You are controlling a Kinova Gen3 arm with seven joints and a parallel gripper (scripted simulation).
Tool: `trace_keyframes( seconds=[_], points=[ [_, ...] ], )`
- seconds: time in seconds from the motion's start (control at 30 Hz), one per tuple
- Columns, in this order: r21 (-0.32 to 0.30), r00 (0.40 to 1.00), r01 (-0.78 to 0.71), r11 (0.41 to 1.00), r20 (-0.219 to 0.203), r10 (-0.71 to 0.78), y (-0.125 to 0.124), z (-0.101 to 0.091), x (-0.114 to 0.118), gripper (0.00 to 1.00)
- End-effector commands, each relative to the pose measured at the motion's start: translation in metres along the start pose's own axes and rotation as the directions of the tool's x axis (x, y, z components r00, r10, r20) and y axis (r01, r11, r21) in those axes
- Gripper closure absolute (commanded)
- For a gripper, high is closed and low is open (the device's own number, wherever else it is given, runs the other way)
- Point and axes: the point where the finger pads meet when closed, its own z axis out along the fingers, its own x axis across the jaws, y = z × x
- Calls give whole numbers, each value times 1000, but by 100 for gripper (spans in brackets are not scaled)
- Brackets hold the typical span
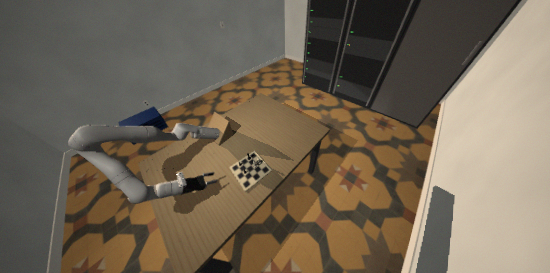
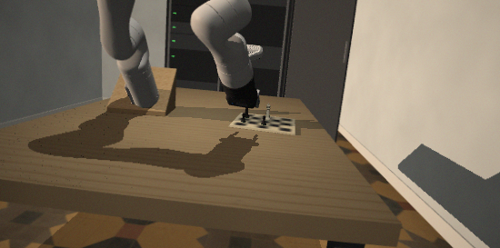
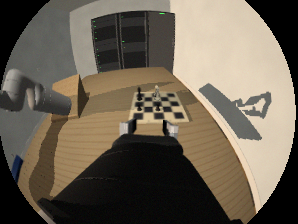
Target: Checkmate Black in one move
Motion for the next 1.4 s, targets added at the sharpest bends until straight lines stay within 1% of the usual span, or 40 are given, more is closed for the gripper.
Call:
trace_keyframes(
  seconds=[0.0, 0.17, 0.4, 0.47, 0.6, 0.67, 0.73, 0.8, 0.83, 0.9, 0.97, 1.03, 1.1, 1.13, 1.17, 1.2, 1.23, 1.3, 1.37],
  points=[
    [1, 1000, 15, 1000, -8, -15, -18, -13, 2, 0],
    [-3, 1000, 15, 1000, -15, -15, -21, -17, 4, 0],
    [-1, 1000, 14, 1000, -17, -14, -19, -15, 5, 0],
    [-5, 1000, 27, 1000, -9, -27, -20, -13, 4, 0],
    [-15, 995, 91, 996, 28, -91, -26, -6, 3, 0],
    [-25, 987, 149, 989, 63, -147, -32, 1, 4, 0],
    [-36, 968, 228, 973, 112, -223, -39, 10, 4, 0],
    [-36, 968, 228, 973, 112, -223, -39, 10, 4, 0],
    [-45, 955, 269, 962, 141, -261, -40, 16, 4, 0],
    [-51, 908, 380, 924, 209, -362, -51, 29, 4, 0],
    [-53, 838, 498, 865, 286, -465, -62, 44, 5, 0],
    [-46, 746, 613, 788, 362, -559, -74, 60, 7, 0],
    [-35, 651, 707, 706, 423, -631, -88, 77, 9, 0],
    [-26, 616, 734, 679, 446, -649, -88, 77, 9, 0],
    [-13, 548, 784, 620, 483, -683, -95, 86, 10, 0],
    [-4, 495, 820, 573, 507, -705, -103, 94, 12, 0],
    [4, 473, 832, 555, 519, -712, -103, 94, 12, 0],
    [36, 332, 902, 430, 578, -746, -120, 112, 15, 0],
    [36, 332, 902, 430, 578, -746, -120, 112, 15, 0]
  ],
)
